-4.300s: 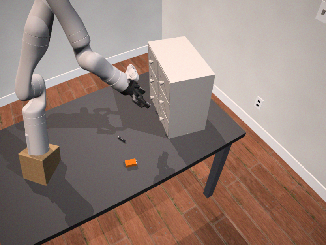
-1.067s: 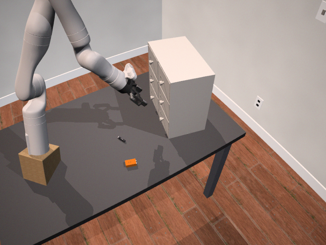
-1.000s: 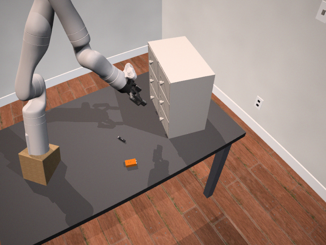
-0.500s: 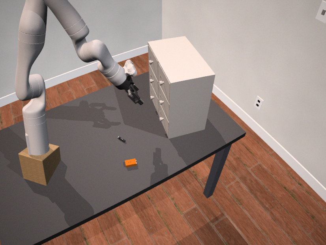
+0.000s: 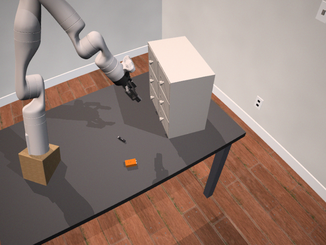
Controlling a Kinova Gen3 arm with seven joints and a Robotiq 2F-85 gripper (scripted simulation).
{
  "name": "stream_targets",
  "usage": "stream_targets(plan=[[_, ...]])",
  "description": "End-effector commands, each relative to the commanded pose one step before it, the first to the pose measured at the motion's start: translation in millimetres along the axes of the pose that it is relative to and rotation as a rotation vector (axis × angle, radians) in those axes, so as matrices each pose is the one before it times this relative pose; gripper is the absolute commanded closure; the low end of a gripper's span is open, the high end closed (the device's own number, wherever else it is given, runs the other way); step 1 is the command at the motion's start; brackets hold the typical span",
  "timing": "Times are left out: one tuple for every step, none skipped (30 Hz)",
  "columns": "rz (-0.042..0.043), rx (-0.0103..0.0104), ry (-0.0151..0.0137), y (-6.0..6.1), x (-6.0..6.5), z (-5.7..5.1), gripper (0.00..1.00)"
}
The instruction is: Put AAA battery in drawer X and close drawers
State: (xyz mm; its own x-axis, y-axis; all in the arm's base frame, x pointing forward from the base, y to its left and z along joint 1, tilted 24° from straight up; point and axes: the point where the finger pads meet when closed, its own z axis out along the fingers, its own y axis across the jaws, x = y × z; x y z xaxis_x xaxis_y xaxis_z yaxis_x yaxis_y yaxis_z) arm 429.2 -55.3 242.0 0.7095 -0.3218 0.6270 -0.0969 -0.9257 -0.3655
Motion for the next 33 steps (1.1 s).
stream_targets(plan=[[-0.00337,-0.02345,-0.12706,8.77,3.53,-11.53,0.0],[0.00035,-0.00091,-0.01407,0.24,-0.53,-2.4,0.0],[0.00017,-0.00027,-0.01416,0.1,-0.67,-2.6,0.0],[-0.00003,0.00035,-0.01421,-0.04,-0.81,-2.78,0.0],[-0.00025,0.00095,-0.01421,-0.16,-0.96,-2.94,0.0],[-0.00048,0.00152,-0.01416,-0.28,-1.09,-3.09,0.0],[-0.00073,0.00205,-0.01406,-0.39,-1.22,-3.23,0.0],[-0.00083,0.00217,-0.01409,-0.4,-1.31,-3.26,0.0],[0.00089,-0.00205,-0.01629,0.48,-0.9,-2.34,0.0],[0.00064,-0.00139,-0.01618,0.31,-1.05,-2.4,0.0],[0.00039,-0.00078,-0.016,0.16,-1.18,-2.45,0.0],[0.00014,-0.00023,-0.01576,0.02,-1.29,-2.49,0.0],[0.0,0.0,0.0,0.0,0.0,0.0,0.0],[0.0,0.0,0.0,0.0,0.0,0.0,0.0],[-0.00011,0.00027,-0.01545,-0.1,-1.39,-2.5,0.0],[-0.00034,0.00072,-0.01508,-0.21,-1.47,-2.5,0.0],[-0.00056,0.0011,-0.01466,-0.3,-1.54,-2.48,0.0],[-0.00077,0.00143,-0.01419,-0.37,-1.58,-2.45,0.0],[-0.00095,0.0017,-0.01366,-0.44,-1.61,-2.4,0.0],[0.00064,-0.00102,-0.01364,0.28,-1.11,-1.93,0.0],[0.00061,-0.00096,-0.01306,0.26,-1.09,-1.85,0.0],[0.00044,-0.00068,-0.01239,0.18,-1.09,-1.79,0.0],[0.00029,-0.00044,-0.01169,0.12,-1.08,-1.72,0.0],[0.00016,-0.00025,-0.01097,0.07,-1.06,-1.63,0.0],[0.00005,-0.00009,-0.01023,0.02,-1.03,-1.54,0.0],[-0.00004,0.00004,-0.00947,-0.01,-0.99,-1.45,0.0],[-0.00011,0.00013,-0.0087,-0.03,-0.94,-1.34,0.0],[-0.00016,0.0002,-0.00793,-0.05,-0.88,-1.24,0.0],[-0.0002,0.00025,-0.00716,-0.06,-0.81,-1.13,0.0],[0.0,0.0,0.0,0.0,0.0,0.0,0.0],[0.0,0.0,0.0,0.0,0.0,0.0,0.0],[-0.00022,0.00027,-0.0064,-0.07,-0.74,-1.01,0.0],[-0.00023,0.00028,-0.00565,-0.07,-0.67,-0.9,0.0]])
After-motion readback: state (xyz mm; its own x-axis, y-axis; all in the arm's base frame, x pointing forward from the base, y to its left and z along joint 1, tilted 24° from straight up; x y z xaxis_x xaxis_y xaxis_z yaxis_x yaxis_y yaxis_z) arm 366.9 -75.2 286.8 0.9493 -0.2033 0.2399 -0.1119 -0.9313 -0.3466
